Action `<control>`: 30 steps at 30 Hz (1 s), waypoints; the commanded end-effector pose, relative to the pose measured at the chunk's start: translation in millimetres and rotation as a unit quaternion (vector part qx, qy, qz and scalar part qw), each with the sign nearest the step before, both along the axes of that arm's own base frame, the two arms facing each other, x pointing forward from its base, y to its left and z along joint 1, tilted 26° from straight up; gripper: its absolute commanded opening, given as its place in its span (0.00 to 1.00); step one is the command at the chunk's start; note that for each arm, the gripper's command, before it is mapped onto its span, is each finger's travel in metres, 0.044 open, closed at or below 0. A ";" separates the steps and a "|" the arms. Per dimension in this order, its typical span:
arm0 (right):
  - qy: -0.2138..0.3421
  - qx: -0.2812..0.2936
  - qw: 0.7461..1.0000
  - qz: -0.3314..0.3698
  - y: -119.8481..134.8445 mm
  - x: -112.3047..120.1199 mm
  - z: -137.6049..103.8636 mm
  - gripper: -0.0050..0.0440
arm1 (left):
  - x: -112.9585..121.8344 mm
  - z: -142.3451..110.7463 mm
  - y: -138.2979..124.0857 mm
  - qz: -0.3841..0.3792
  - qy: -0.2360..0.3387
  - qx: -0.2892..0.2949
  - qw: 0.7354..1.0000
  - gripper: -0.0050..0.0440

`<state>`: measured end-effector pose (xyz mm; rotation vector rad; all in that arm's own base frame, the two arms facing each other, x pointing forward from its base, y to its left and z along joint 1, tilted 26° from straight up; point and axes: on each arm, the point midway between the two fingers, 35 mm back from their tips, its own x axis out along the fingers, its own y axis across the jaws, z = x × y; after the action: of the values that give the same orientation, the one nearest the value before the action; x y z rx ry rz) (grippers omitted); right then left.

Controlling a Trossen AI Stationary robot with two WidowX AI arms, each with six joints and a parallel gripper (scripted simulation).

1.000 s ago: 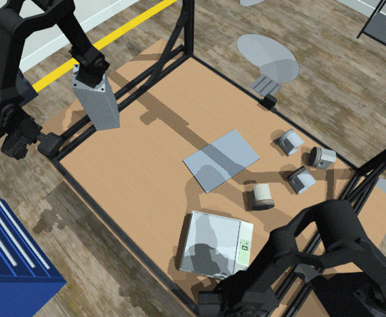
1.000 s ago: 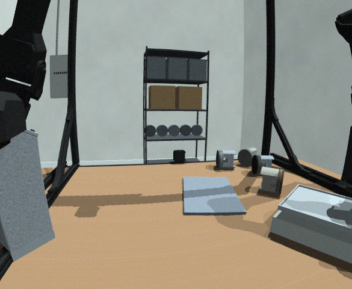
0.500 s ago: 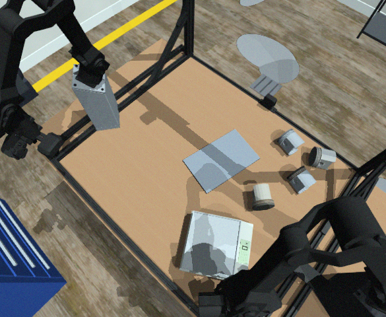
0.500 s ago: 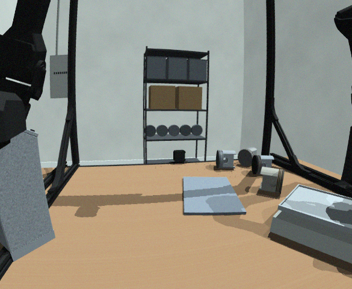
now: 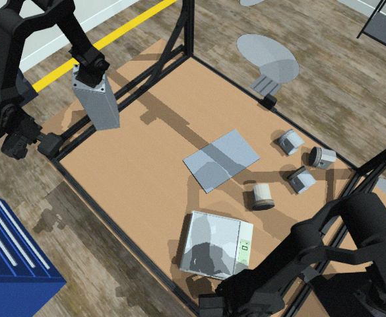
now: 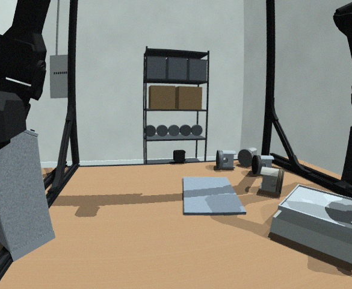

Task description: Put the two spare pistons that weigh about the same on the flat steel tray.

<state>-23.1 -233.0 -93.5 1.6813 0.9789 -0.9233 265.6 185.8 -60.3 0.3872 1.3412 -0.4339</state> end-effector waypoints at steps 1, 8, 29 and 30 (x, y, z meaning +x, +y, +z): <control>-0.001 0.000 1.000 0.000 0.3 0.4 0.1 1.00 | -2.7 9.8 4.1 0.002 -0.004 0.004 1.000 0.43; -0.001 0.000 1.000 0.000 0.3 0.4 0.1 1.00 | -6.7 18.8 6.0 0.002 -0.004 0.004 1.000 0.43; -0.001 0.000 1.000 0.000 0.3 0.4 0.1 1.00 | -6.9 48.4 -8.7 0.064 -0.017 -0.020 0.998 0.43; -0.001 0.000 1.000 0.000 0.3 0.4 0.1 1.00 | -6.4 51.6 -12.5 0.076 -0.019 -0.026 0.997 0.43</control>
<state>-23.1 -233.0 -93.5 1.6813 0.9789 -0.9233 257.8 182.9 -19.7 0.2990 1.3232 -0.3660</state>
